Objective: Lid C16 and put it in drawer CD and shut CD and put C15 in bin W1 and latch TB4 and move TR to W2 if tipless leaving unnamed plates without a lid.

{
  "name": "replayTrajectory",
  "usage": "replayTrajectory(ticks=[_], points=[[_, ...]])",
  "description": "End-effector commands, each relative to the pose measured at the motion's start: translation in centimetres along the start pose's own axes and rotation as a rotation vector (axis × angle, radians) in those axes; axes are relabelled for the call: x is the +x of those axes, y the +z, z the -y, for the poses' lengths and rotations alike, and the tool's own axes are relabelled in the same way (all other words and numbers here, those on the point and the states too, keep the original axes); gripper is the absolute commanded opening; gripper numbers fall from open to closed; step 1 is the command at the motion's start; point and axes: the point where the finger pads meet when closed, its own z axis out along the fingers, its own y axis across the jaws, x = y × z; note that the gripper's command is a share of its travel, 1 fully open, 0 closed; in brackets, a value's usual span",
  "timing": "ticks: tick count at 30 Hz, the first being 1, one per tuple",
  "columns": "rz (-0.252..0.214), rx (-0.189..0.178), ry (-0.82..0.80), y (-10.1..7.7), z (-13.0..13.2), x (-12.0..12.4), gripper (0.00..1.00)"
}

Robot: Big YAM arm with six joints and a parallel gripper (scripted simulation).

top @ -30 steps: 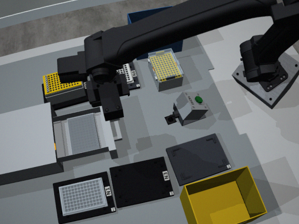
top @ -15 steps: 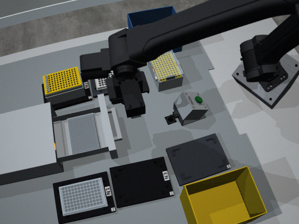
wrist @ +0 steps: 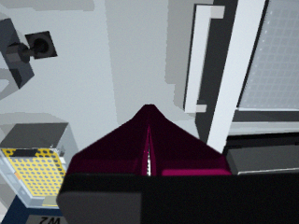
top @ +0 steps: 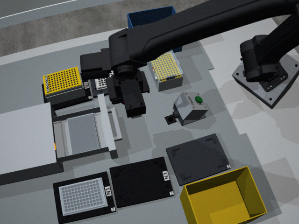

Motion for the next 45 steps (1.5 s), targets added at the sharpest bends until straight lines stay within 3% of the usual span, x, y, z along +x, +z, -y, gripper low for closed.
replayTrajectory(ticks=[1,27,30,45], points=[[-0.003,0.033,-0.013,-1.0,1.4,-0.2,0.0],[-0.003,0.033,-0.013,-1.0,1.4,-0.2,0.0],[0.006,0.004,-0.002,0.8,0.3,-0.3,0.0],[0.006,0.003,-0.002,2.5,0.3,-0.3,0.0]])
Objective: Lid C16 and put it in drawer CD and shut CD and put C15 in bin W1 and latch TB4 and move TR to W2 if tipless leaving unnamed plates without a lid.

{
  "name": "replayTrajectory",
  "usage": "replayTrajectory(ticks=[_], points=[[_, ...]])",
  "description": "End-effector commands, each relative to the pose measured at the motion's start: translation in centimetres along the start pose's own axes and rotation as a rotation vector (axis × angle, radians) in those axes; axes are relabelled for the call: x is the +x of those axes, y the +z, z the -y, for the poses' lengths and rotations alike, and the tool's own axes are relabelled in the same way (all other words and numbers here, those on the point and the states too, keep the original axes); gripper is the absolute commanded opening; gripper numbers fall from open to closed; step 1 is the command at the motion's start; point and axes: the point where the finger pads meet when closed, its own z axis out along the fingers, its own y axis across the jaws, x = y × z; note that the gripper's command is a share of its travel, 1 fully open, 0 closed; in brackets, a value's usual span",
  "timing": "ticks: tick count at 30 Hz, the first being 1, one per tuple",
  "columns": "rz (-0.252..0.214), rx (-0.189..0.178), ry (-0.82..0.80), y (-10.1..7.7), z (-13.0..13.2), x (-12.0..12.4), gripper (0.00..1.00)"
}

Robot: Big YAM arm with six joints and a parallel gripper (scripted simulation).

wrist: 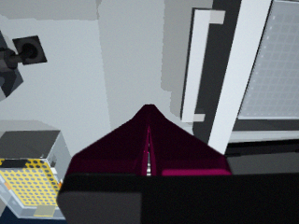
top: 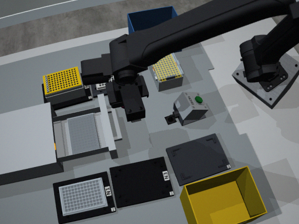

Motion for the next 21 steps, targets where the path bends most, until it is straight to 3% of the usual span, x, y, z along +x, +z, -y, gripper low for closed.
replayTrajectory(ticks=[1,21], points=[[0.006,-0.01,0.007,1.1,-0.1,-0.1,0.0],[0.006,-0.01,0.007,3.5,-0.2,-0.2,0.0]])
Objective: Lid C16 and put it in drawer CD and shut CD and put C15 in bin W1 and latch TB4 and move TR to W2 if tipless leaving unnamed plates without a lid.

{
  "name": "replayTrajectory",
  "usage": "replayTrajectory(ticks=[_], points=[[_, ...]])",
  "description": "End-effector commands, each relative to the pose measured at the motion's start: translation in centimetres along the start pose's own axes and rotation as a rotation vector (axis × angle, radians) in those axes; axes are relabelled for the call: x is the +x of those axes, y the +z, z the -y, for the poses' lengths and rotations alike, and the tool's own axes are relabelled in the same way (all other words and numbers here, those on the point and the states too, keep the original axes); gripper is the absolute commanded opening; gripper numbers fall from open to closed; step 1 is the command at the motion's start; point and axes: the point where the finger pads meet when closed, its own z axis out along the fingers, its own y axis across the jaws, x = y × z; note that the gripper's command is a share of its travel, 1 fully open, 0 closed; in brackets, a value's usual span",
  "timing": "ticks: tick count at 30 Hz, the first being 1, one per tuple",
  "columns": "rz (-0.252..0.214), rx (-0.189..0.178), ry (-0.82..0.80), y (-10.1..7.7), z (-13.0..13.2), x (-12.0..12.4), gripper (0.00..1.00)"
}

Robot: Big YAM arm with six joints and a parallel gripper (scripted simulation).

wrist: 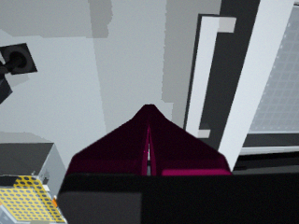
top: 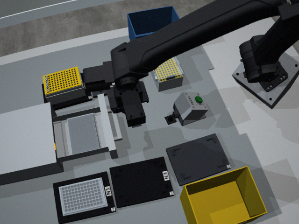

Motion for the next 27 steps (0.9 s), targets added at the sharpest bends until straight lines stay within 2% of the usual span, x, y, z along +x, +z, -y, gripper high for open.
replayTrajectory(ticks=[1,27], points=[[0.006,-0.011,0.008,1.2,-0.2,-0.1,0.0],[0.006,-0.012,0.009,4.2,-0.3,-0.1,0.0]])
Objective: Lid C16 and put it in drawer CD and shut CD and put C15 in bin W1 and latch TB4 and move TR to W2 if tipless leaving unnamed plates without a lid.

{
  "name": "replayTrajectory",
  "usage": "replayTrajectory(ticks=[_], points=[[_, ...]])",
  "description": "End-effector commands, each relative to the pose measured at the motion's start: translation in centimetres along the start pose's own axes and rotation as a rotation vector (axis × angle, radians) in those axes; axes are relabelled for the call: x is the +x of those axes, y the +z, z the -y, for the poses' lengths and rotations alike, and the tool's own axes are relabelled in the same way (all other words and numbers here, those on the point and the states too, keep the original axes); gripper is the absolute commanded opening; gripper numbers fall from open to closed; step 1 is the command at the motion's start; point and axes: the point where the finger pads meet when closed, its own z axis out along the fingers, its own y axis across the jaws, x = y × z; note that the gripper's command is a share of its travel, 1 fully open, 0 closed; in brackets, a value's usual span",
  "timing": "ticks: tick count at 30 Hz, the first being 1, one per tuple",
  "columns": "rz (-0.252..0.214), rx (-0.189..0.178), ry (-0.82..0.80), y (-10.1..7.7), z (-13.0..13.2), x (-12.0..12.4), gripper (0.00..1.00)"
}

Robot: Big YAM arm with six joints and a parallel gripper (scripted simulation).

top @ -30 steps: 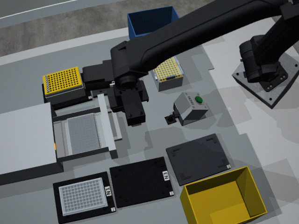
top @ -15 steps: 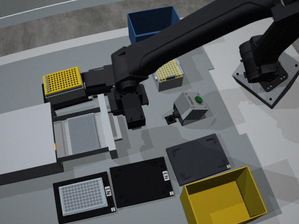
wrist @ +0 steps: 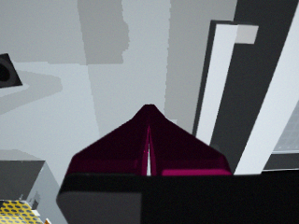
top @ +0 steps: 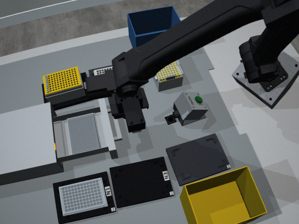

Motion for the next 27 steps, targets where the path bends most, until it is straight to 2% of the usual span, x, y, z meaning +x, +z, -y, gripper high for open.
replayTrajectory(ticks=[1,10,27], points=[[0.007,-0.011,0.004,1.1,-0.2,-0.3,0.0],[0.006,-0.01,0.006,2.3,-0.3,-0.2,0.0],[0.004,-0.013,0.003,2.1,-0.2,0.0,0.0]])
